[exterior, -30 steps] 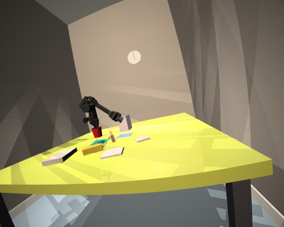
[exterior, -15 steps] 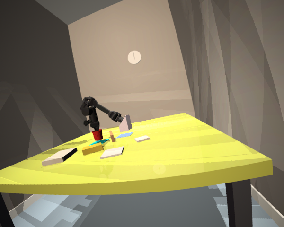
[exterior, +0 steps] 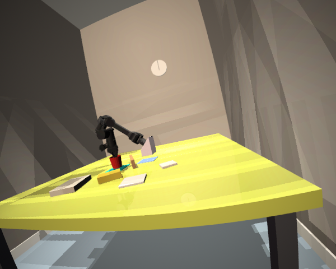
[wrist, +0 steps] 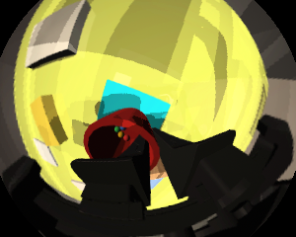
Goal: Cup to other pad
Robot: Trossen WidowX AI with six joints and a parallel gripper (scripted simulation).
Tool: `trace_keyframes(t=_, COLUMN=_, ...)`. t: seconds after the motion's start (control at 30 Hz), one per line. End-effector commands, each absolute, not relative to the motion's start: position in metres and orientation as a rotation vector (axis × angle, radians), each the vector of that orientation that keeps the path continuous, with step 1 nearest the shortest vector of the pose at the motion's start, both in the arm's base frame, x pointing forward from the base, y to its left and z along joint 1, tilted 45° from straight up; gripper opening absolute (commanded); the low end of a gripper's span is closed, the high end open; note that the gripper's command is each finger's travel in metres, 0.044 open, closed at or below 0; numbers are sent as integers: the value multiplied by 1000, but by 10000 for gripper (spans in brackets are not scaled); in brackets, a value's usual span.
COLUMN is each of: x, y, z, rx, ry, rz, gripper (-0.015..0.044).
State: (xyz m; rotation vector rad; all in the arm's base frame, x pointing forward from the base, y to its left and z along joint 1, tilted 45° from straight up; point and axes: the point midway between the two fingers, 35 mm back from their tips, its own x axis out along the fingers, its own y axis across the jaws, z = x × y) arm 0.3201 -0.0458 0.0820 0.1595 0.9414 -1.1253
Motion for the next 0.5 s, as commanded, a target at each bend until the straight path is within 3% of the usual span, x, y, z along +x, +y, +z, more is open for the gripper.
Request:
trace_keyframes(t=0.0, x=320, y=-46, z=82, rx=160, ry=942, rz=-1126, gripper=0)
trace_keyframes(t=0.17, x=320, y=-46, z=82, rx=160, ry=942, rz=-1126, gripper=0)
trace_keyframes(t=0.33, x=320, y=-46, z=82, rx=160, ry=942, rz=-1126, gripper=128)
trace_keyframes(t=0.47, x=320, y=-46, z=82, rx=160, ry=942, rz=-1126, gripper=128)
